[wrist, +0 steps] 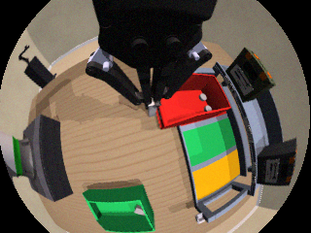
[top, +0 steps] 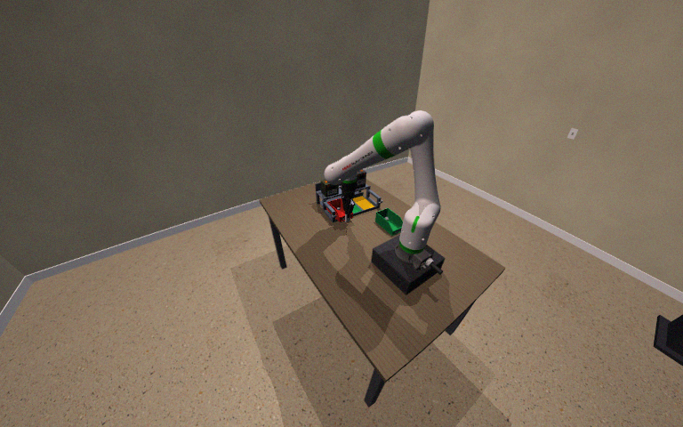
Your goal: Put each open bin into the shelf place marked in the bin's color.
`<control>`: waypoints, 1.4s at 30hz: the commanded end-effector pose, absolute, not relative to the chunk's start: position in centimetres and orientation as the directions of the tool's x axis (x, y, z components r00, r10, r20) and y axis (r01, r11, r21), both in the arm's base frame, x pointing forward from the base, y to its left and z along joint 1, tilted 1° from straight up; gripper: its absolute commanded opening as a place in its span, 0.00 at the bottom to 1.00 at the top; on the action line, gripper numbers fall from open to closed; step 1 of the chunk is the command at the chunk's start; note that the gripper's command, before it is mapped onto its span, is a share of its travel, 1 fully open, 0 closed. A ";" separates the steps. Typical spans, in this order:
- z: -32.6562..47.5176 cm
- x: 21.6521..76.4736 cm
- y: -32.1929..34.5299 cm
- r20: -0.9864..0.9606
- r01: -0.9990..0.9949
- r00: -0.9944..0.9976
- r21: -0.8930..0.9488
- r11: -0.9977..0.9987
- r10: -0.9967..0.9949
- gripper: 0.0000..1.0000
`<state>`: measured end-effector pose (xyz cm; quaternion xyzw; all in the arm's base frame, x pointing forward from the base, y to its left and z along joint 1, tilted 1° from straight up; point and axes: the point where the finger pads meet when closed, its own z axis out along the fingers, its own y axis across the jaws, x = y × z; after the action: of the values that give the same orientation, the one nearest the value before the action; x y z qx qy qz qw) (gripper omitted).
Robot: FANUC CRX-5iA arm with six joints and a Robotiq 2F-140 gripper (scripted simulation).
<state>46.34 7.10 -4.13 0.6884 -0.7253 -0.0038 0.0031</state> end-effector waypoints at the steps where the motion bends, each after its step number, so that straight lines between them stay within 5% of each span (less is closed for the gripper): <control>1: -4.1 46.4 7.1 -0.001 -0.999 -0.052 0.009 0.052 -0.999 0.00; 42: -4.1 47.5 7.0 -0.001 -0.999 -0.052 0.009 0.052 -0.999 0.00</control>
<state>47.35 7.05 -4.14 0.6884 -0.7253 -0.0038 0.0031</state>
